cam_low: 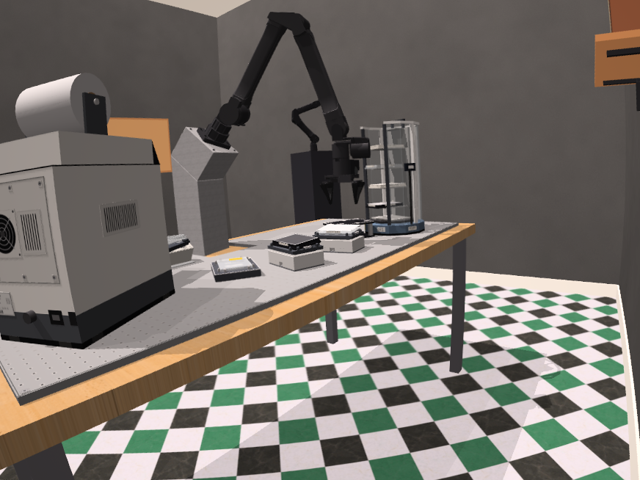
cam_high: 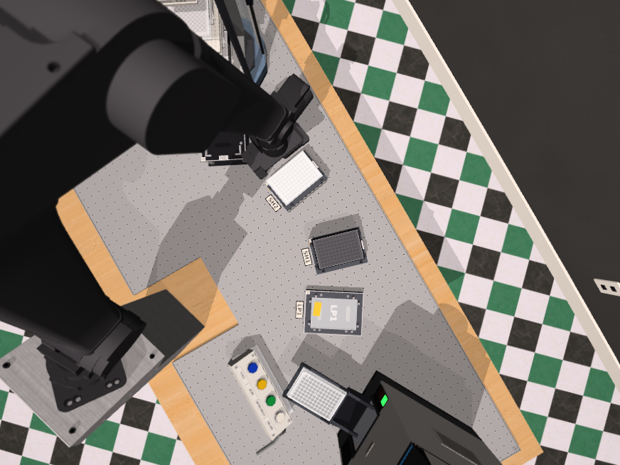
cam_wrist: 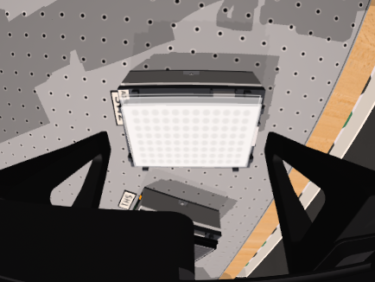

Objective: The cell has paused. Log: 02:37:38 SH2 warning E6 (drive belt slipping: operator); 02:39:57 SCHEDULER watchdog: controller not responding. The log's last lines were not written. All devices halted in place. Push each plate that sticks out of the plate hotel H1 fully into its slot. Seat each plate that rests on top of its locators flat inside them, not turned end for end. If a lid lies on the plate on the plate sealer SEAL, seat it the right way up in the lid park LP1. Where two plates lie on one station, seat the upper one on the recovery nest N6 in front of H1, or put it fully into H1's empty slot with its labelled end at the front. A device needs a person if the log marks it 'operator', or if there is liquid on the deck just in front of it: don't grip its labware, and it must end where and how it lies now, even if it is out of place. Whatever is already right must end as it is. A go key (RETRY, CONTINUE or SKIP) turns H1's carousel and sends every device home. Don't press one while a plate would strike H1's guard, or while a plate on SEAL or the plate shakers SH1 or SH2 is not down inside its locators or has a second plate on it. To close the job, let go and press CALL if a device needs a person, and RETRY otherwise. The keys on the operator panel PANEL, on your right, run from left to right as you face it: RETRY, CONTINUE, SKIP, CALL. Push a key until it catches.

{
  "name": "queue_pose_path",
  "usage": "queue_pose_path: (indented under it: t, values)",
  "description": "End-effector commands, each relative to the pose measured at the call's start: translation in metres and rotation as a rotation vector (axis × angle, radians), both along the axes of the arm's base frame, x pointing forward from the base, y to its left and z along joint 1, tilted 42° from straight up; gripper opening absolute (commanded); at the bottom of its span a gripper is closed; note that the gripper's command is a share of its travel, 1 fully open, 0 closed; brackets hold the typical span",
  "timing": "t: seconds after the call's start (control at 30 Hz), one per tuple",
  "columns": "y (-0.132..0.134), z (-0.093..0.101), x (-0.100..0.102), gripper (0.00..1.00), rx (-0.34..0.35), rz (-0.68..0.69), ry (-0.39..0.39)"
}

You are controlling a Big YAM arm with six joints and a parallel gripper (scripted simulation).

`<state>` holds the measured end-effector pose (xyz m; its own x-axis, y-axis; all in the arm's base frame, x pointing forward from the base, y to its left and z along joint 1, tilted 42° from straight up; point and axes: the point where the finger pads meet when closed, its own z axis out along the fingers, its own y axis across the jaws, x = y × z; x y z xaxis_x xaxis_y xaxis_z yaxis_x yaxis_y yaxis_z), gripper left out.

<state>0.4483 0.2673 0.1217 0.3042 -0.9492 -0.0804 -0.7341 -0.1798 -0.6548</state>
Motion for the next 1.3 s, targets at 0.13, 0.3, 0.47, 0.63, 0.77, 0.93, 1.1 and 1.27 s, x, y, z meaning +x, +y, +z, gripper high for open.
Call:
queue_pose_path:
  t: [0.13, 0.3, 0.47, 0.63, 0.77, 0.93, 1.1, 1.27]
  values:
    - [0.0023, 0.0096, 0.0044, 1.00, 0.011, 0.004, -0.023]
    - [0.0023, 0.0096, 0.0044, 1.00, 0.011, 0.004, -0.023]
    - [0.0023, 0.0096, 0.0044, 1.00, 0.011, 0.004, -0.023]
    - [0.0023, 0.0096, 0.0044, 1.00, 0.011, 0.004, -0.023]
    - [0.0023, 0.0096, 0.0044, 1.00, 0.011, 0.004, -0.023]
    - [0.0023, 0.0096, 0.0044, 1.00, 0.011, 0.004, -0.023]
    - [0.0023, 0.0096, 0.0044, 1.00, 0.011, 0.004, -0.023]
    - [-0.0039, 0.0152, -0.0042, 1.00, 0.003, 0.010, -0.023]
